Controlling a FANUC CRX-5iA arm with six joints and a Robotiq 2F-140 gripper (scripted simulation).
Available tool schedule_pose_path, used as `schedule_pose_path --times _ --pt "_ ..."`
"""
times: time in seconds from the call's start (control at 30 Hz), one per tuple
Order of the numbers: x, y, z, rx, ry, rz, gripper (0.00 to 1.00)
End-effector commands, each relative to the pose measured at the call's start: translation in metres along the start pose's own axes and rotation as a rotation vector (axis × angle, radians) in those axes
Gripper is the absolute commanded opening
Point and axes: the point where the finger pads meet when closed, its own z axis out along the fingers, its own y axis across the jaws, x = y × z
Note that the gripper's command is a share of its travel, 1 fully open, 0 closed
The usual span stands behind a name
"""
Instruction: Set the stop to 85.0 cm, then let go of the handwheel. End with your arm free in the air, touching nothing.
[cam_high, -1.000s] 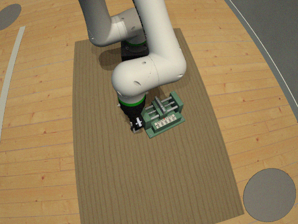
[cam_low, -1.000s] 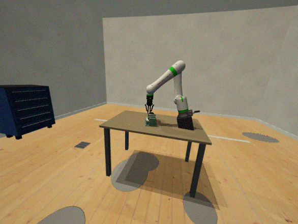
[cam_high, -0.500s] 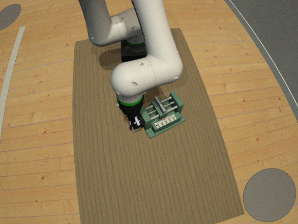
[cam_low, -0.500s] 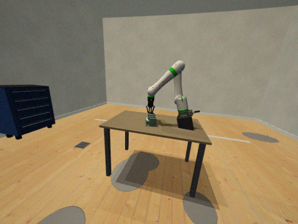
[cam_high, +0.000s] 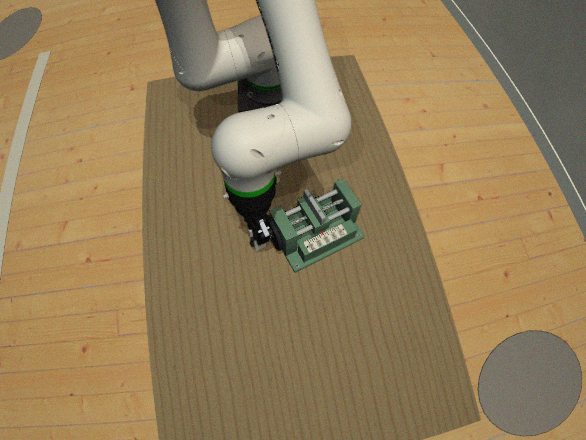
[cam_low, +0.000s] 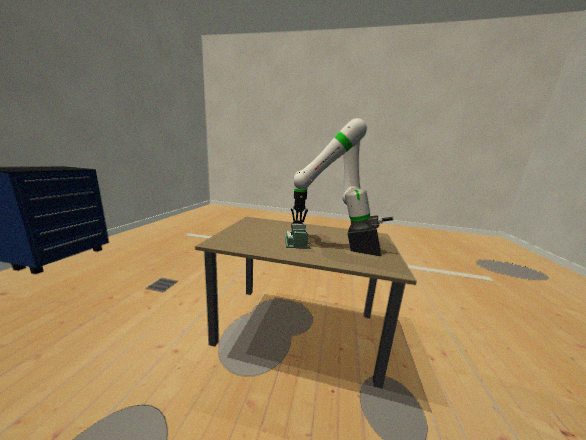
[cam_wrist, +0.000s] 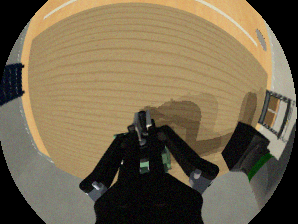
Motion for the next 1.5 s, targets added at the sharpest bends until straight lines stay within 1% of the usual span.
schedule_pose_path --times 0.0,0.37,0.57,0.8,0.87,1.2,1.37,1.47 --pt "0.000 0.005 -0.002 0.000 0.000 0.000 0.04" --pt "0.000 0.016 -0.012 0.000 0.000 0.000 0.04" --pt "0.000 0.020 -0.021 0.000 0.000 0.000 0.04" --pt "0.000 0.021 -0.037 0.000 0.000 0.000 0.04" --pt "0.000 0.021 -0.037 0.000 0.000 0.000 0.04" --pt "0.000 0.004 -0.059 0.000 0.000 0.000 0.04" --pt "0.000 -0.008 -0.062 0.000 0.000 0.000 0.04" --pt "0.000 -0.011 -0.062 0.000 0.000 0.000 0.04"
